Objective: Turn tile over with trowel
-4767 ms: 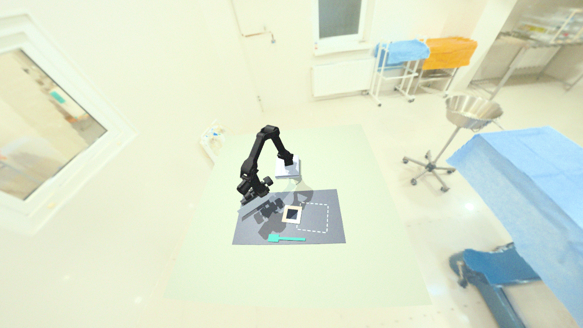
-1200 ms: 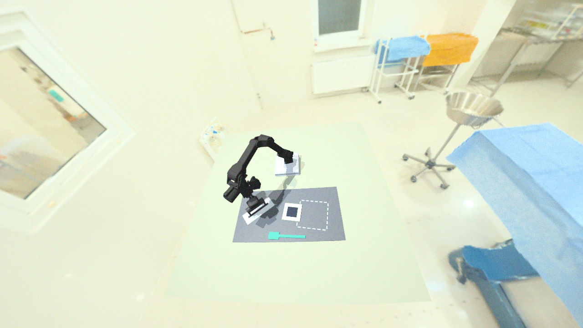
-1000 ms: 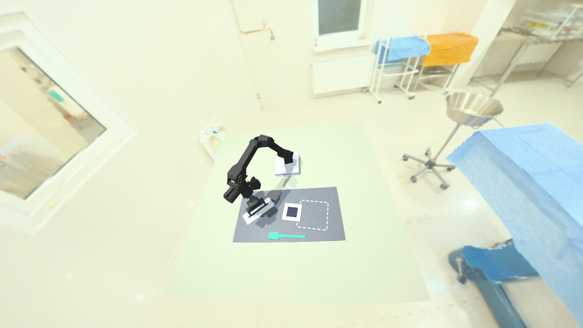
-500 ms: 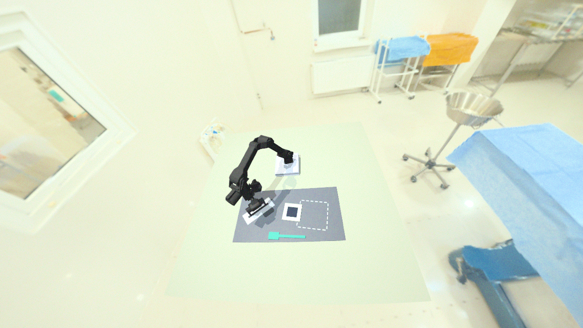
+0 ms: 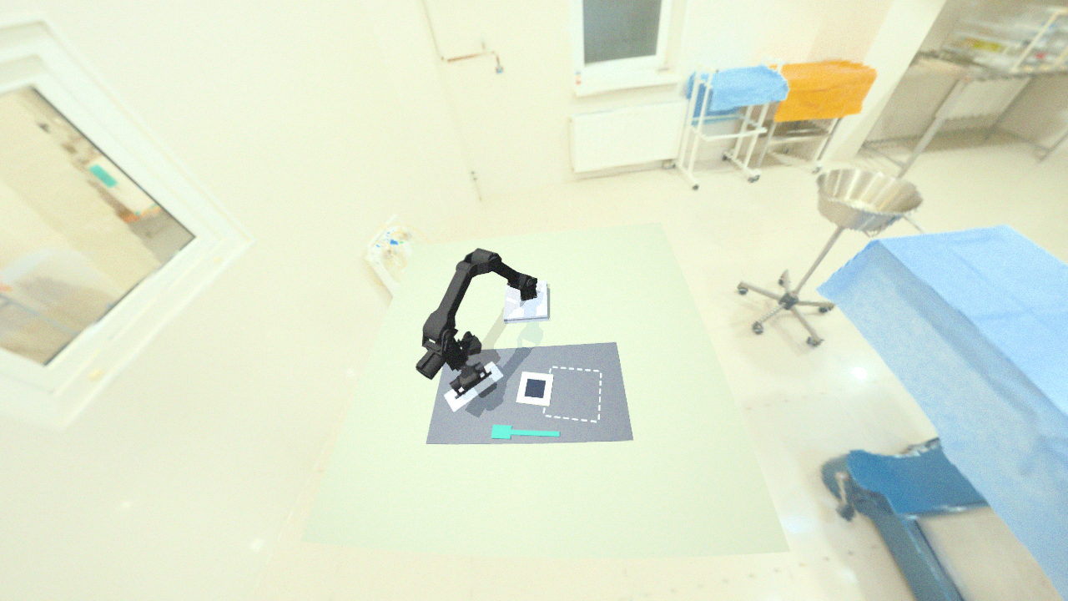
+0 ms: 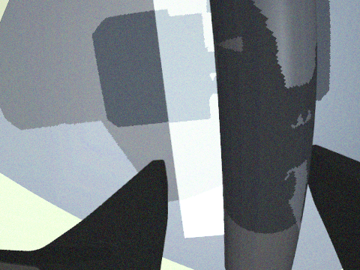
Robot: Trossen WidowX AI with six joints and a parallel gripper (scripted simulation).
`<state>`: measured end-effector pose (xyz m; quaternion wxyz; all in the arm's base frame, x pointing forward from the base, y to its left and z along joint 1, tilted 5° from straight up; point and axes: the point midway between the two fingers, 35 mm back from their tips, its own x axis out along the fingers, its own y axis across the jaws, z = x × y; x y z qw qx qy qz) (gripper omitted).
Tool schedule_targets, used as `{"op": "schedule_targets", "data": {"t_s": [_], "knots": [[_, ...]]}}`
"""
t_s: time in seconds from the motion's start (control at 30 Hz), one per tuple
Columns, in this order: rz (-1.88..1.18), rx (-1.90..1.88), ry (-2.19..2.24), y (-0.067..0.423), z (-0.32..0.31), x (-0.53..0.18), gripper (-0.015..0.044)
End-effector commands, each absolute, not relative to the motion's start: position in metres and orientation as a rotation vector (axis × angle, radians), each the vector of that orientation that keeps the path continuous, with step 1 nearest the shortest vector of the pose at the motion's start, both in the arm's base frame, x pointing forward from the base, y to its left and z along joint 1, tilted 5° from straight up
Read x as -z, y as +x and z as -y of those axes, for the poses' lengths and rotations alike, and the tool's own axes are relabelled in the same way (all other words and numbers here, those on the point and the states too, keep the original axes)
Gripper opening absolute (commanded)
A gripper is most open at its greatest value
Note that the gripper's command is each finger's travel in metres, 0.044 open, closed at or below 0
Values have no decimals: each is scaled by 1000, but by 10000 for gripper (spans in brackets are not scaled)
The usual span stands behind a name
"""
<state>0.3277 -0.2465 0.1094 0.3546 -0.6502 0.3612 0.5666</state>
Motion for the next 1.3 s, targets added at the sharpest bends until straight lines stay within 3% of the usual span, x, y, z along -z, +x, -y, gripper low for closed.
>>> {"op": "schedule_targets", "data": {"t_s": [0.0,0.47,1.27], "knots": [[-938,-1470,-1681,327,248,-107,223],[-938,-1470,-1681,327,248,-107,130],[-1184,-1121,-1319,327,248,-107,130]]}}
